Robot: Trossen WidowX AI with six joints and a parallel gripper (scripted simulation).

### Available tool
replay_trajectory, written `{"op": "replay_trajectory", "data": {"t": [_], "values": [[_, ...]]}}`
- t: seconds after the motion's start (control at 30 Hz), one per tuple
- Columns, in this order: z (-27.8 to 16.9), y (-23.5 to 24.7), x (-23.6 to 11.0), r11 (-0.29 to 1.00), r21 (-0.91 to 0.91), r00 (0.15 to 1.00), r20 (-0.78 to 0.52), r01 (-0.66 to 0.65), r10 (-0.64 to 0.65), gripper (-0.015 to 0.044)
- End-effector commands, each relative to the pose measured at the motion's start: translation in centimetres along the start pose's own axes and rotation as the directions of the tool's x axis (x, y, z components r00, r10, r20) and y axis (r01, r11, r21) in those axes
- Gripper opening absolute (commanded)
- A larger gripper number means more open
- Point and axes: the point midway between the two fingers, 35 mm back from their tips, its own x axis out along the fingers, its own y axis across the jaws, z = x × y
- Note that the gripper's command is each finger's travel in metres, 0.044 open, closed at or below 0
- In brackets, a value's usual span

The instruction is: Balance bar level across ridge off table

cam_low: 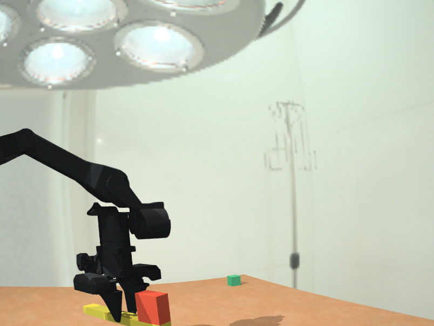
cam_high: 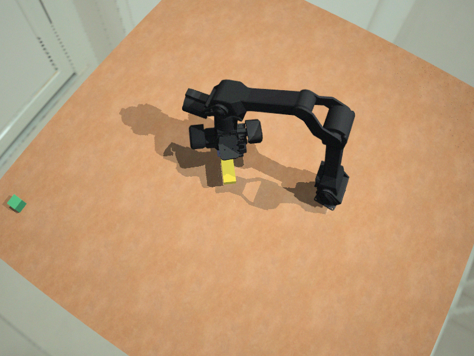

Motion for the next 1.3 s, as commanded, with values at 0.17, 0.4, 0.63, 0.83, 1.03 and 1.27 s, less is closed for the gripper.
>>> {"op": "replay_trajectory", "data": {"t": [0.17,0.4,0.63,0.83,1.03,1.27], "values": [[0.0,0.0,0.0,1.0,0.0,1.0,0.0,0.0,0.0,0.0185],[0.0,0.0,0.0,1.0,0.0,1.0,0.0,0.0,0.0,0.0316],[0.0,0.0,0.0,1.0,0.0,1.0,0.0,0.0,0.0,0.044],[-0.2,-0.4,-5.0,1.0,0.0,1.0,0.0,0.0,0.0,0.044],[0.0,0.0,-10.0,1.0,0.0,1.0,0.0,0.0,0.0,0.044],[0.0,0.0,-10.0,1.0,0.0,1.0,0.0,0.0,0.0,0.044]]}}
